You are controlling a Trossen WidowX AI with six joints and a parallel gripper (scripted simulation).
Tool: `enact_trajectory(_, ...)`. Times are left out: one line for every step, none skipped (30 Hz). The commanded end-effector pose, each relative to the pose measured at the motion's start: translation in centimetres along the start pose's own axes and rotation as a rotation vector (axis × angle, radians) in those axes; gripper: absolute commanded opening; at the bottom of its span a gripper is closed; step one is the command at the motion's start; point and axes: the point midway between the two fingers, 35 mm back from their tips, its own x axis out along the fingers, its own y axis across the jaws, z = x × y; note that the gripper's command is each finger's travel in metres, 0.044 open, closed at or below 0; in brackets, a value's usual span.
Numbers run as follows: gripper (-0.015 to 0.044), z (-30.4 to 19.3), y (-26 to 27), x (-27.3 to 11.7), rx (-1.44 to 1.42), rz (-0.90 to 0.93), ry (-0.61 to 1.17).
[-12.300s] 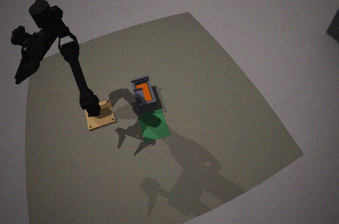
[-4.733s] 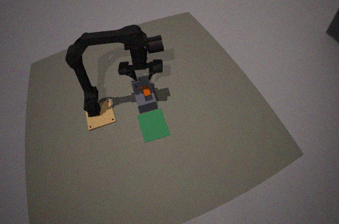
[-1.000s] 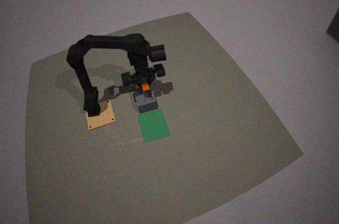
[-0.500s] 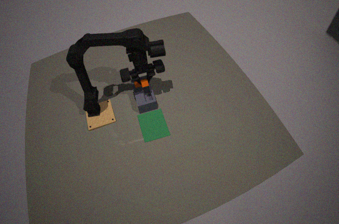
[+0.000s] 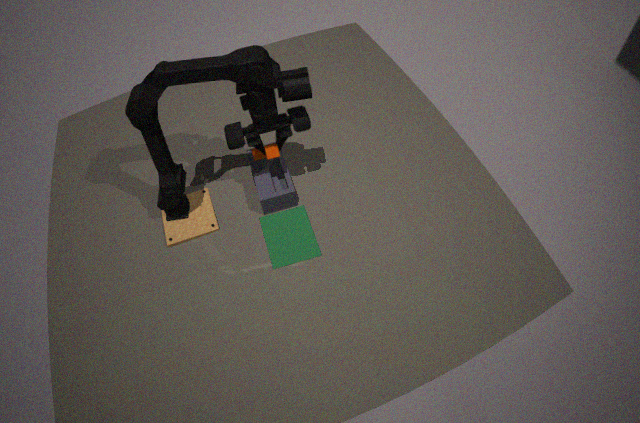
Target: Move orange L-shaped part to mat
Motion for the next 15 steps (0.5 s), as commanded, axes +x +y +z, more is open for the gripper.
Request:
enact_trajectory(0.0000,0.0,-0.2,-0.5,-0.005,-0.007,-0.003)
enact_trajectory(0.0000,0.0,-0.2,-0.6,-0.005,-0.007,-0.003)
enact_trajectory(0.0000,0.0,-0.2,-0.7,-0.005,-0.007,-0.003)
enact_trajectory(0.0000,0.0,-0.2,-0.8,-0.005,-0.007,-0.003)
enact_trajectory(0.0000,0.0,-0.1,-0.8,-0.005,-0.007,-0.003)
enact_trajectory(0.0000,-0.2,-0.1,-0.8,-0.005,-0.007,-0.003)
enact_trajectory(0.0000,-0.4,-0.1,-0.7,-0.005,-0.007,-0.003)
enact_trajectory(0.0000,-0.6,-0.1,-0.7,-0.005,-0.007,-0.003)
enact_trajectory(0.0000,-1.0,-0.1,-0.6,-0.005,-0.007,-0.002)
enact_trajectory(0.0000,-1.3,0.0,-0.6,-0.005,-0.007,-0.002)
enact_trajectory(0.0000,-1.8,0.0,-0.5,-0.005,-0.007,-0.002)
enact_trajectory(0.0000,-2.2,0.1,-0.4,-0.005,-0.007,-0.001)
enact_trajectory(0.0000,-2.6,0.1,-0.4,-0.005,-0.007,-0.001)
enact_trajectory(0.0000,-3.1,0.1,-0.3,-0.005,-0.007,0.000)
enact_trajectory(0.0000,-3.6,0.2,-0.3,-0.005,-0.007,0.000)
